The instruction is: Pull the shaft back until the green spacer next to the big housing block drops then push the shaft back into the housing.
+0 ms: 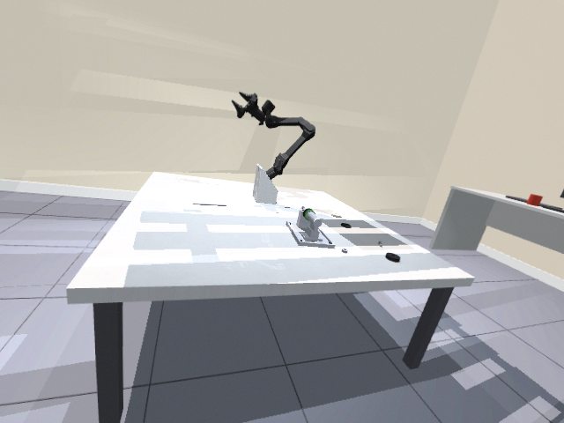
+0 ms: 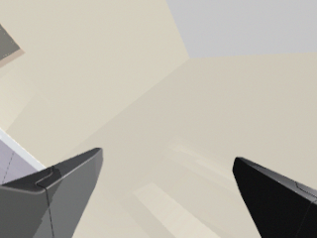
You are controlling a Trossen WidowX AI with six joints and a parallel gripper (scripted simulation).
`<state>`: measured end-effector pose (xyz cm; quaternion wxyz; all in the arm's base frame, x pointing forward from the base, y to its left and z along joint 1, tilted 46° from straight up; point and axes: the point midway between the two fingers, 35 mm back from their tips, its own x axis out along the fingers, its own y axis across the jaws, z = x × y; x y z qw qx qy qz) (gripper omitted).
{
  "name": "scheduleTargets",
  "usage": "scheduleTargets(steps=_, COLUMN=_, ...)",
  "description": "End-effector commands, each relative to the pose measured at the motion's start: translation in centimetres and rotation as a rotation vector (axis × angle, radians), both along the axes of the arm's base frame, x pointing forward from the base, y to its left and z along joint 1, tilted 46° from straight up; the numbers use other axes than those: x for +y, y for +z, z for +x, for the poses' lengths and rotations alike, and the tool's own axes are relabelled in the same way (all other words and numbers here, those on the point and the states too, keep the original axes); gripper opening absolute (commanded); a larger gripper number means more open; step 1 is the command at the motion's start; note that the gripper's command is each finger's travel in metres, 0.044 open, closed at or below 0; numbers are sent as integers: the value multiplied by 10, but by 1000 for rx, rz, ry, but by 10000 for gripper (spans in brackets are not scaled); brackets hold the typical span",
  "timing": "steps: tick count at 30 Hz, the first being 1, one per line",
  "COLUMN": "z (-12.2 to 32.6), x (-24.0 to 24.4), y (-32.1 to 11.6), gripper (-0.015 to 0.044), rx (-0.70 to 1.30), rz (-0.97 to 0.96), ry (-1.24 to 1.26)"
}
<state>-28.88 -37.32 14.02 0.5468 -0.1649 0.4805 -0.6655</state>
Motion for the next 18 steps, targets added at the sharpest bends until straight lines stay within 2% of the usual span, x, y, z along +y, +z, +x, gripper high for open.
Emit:
scheduleTargets(steps=1, z=3, x=-2, y=0, gripper=426, rx=3, rz=2, ry=7)
scheduleTargets(steps=3, z=24, x=-13, y=-1, gripper=440, rx=23, rz=14, ry=66)
scheduleTargets(steps=10, z=143, x=-57, y=-6, gripper=440, rx=142, rz=61, ry=383)
scheduleTargets(steps=14, z=175, x=-51, y=-13, gripper=440, rx=97, rz=86, ry=477)
scheduleTargets(steps=18, z=217, x=-54, y=-15, gripper=440, rx=144, rz=94, ry=587)
